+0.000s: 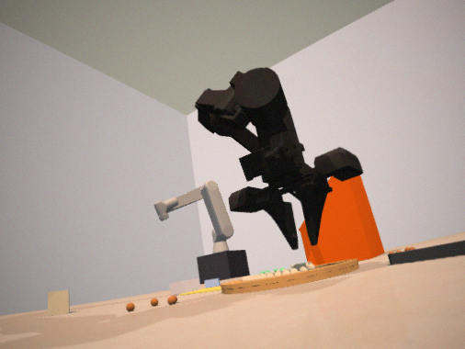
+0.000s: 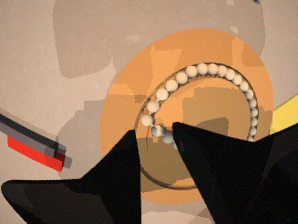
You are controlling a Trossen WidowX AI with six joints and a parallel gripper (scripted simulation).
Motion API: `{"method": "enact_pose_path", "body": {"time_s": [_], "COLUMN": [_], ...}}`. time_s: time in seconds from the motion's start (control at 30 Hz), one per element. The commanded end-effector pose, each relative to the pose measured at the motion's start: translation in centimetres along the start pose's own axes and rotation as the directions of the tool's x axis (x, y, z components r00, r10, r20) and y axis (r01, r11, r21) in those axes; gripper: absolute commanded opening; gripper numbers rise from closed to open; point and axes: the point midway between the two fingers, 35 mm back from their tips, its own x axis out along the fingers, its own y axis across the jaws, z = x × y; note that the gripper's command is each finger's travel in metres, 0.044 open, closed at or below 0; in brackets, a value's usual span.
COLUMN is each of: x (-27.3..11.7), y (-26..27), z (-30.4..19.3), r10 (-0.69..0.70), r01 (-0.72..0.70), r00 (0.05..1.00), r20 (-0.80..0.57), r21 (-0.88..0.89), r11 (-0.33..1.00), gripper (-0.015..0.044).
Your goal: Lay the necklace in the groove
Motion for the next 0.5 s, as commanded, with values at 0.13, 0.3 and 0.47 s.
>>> {"method": "enact_pose_path", "body": {"time_s": [0.13,0.3,0.47], "x": [1.0,1.8,2.6], "y": [0.1,0.1,0.1], "z": [0.0,-0.1,-0.2], "r10": [-0.001,-0.002,-0.004], "r01": [0.001,0.002,0.003], "r00": [1.000,1.000,1.000], "r20": [0.002,0.000,-0.002], "r21": [-0.003,-0.006,-0.008], "r11": [1.000,1.000,1.000], "gripper": [0.0120,0.0120,0.0120]}}
